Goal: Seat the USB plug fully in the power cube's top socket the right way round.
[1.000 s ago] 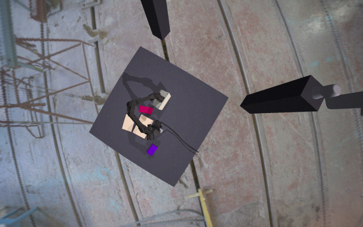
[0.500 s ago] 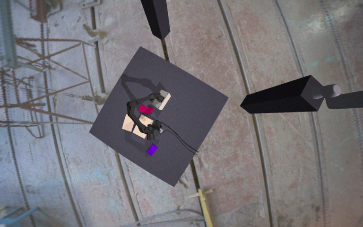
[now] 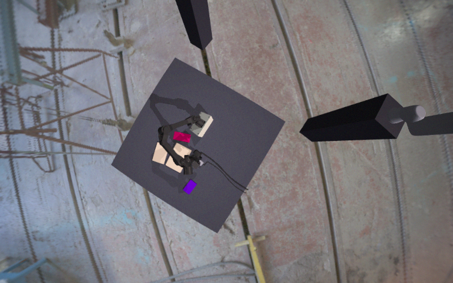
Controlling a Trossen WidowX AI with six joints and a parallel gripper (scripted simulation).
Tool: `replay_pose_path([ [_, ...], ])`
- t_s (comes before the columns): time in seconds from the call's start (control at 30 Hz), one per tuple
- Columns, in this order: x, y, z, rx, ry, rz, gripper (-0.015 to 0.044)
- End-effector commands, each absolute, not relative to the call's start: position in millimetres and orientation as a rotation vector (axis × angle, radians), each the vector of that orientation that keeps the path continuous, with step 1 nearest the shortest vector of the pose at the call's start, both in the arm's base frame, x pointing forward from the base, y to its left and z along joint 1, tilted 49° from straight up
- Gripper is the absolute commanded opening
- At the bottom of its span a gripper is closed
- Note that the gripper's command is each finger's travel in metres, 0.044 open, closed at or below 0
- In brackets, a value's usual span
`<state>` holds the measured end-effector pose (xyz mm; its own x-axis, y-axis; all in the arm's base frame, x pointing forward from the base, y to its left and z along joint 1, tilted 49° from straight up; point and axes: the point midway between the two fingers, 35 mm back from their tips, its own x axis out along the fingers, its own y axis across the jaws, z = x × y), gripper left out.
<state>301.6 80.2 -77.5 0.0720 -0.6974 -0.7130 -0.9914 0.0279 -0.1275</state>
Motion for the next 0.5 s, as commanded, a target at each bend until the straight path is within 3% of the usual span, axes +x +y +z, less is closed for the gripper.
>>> replay_pose_path([
  [0.0, 301.3, 78.1, -78.4, -1.732, 1.689, 0.604, 0.0000],
  [0.47, 301.4, 76.8, -79.5, -1.732, 1.689, 0.604, 0.0000],
])
